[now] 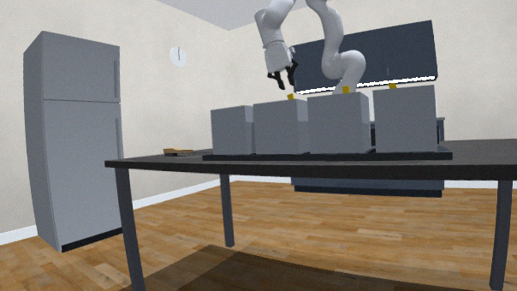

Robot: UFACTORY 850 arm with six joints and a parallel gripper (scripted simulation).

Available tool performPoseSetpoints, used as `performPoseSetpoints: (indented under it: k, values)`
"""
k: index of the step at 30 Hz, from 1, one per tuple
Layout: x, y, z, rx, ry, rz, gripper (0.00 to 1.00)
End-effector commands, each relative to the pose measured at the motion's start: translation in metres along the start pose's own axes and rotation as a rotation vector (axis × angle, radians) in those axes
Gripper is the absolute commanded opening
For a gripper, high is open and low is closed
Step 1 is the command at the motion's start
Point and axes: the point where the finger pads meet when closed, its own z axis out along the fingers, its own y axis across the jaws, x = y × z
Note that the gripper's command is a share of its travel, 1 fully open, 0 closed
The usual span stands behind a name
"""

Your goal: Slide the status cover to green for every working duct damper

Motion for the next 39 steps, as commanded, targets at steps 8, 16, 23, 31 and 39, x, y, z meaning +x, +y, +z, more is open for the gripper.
performPoseSetpoints:
  k: [8, 16, 23, 31, 39]
  values:
    - [-0.001, 0.000, 0.000, 0.000, -0.002, 0.000, 0.39]
    - [-0.001, 0.000, 0.004, 0.000, -0.002, 0.000, 0.39]
    - [-0.001, 0.000, 0.013, 0.000, -0.002, 0.000, 0.39]
    - [-0.001, 0.000, 0.026, 0.000, -0.002, 0.000, 0.39]
    - [-0.001, 0.000, 0.045, 0.000, -0.002, 0.000, 0.39]
